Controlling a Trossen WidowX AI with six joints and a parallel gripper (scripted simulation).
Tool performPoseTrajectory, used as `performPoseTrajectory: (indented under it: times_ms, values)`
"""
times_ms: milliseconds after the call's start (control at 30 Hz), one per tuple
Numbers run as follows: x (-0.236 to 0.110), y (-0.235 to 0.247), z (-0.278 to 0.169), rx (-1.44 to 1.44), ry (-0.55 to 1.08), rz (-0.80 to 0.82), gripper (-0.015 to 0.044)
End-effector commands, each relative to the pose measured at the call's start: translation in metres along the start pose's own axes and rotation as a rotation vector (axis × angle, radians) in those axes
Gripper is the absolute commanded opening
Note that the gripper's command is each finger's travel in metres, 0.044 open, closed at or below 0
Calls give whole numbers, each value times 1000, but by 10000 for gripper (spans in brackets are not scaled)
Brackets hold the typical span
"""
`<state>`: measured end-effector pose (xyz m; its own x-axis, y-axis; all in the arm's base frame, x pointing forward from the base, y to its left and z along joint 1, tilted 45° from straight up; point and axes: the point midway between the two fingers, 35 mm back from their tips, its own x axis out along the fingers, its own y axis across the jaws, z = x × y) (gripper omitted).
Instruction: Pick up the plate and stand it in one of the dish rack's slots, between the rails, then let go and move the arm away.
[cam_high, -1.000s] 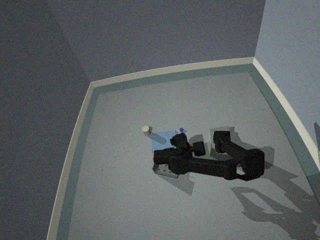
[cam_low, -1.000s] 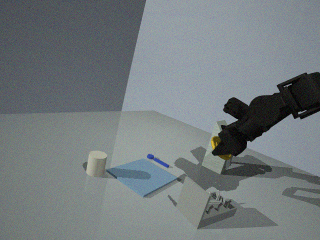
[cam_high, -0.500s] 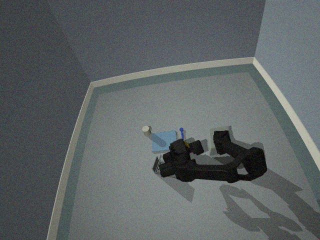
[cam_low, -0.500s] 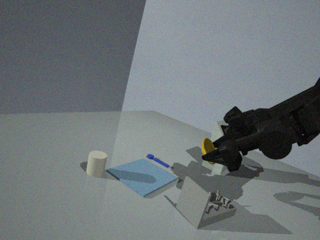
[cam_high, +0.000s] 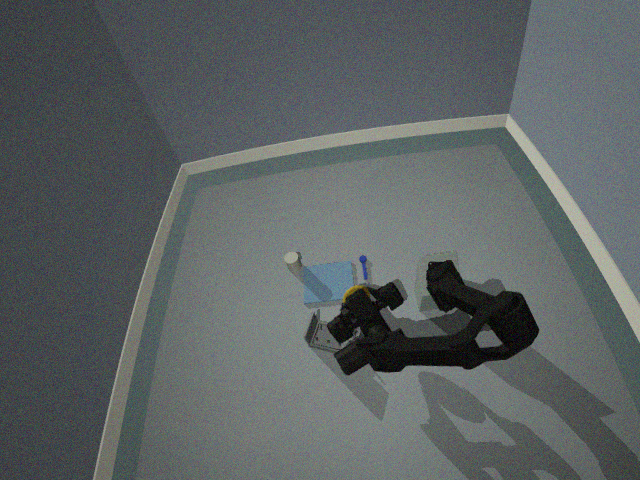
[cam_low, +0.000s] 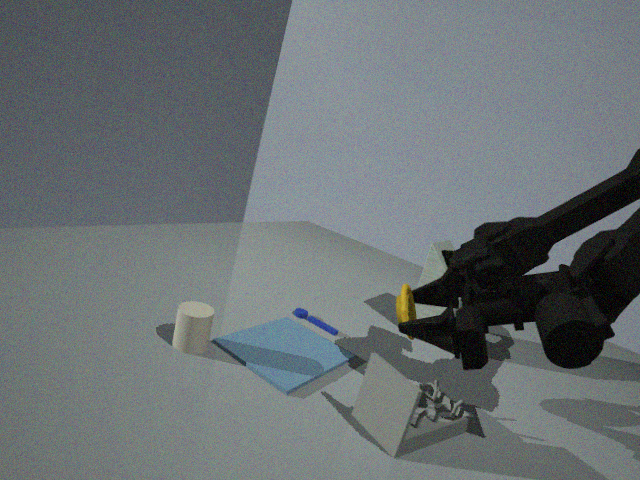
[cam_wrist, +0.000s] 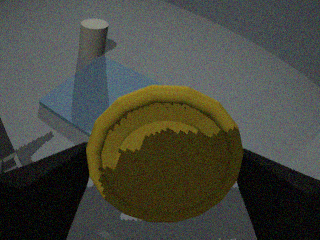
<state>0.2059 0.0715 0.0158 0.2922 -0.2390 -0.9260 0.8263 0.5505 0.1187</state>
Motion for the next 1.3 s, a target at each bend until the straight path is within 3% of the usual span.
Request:
performPoseTrajectory:
  times_ms: [0,1267]
  values:
    - [0,4,-2,-20,-78,65,0]
    - [-53,23,-36,-22,-503,740,0]
